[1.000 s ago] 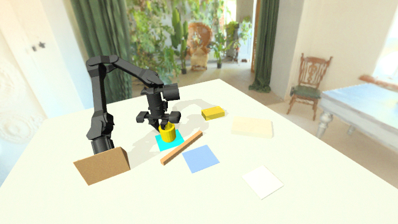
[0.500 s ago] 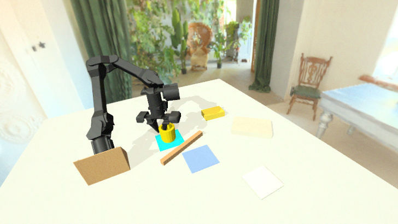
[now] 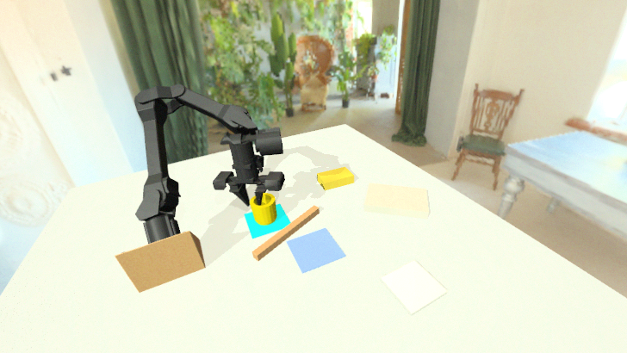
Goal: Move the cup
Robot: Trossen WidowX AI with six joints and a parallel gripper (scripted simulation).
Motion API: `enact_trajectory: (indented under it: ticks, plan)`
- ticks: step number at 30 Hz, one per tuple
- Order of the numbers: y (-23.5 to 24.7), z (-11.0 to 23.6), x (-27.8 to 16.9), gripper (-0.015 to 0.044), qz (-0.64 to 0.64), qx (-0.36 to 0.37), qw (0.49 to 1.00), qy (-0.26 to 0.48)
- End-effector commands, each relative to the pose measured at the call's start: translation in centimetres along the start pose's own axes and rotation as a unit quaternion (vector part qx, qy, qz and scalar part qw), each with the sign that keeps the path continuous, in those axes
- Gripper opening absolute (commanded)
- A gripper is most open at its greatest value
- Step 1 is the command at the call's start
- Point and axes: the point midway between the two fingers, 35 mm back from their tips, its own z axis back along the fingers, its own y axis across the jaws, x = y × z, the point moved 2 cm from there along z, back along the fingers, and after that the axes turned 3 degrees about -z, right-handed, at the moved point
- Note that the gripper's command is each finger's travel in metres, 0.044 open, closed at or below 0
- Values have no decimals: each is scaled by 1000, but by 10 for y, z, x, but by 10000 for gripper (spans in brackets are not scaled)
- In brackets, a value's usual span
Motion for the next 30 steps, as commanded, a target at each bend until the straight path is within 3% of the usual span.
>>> enact_trajectory:
  ticks: [1, 26, 30]
  plan:
    - [-1, 6, 1, 147, 3, -3, 1000, 1]
    - [0, 39, -1, 147, 1, -1, 1000, 0]
    - [1, 35, -1, 252, -2, 1, 1000, -1]
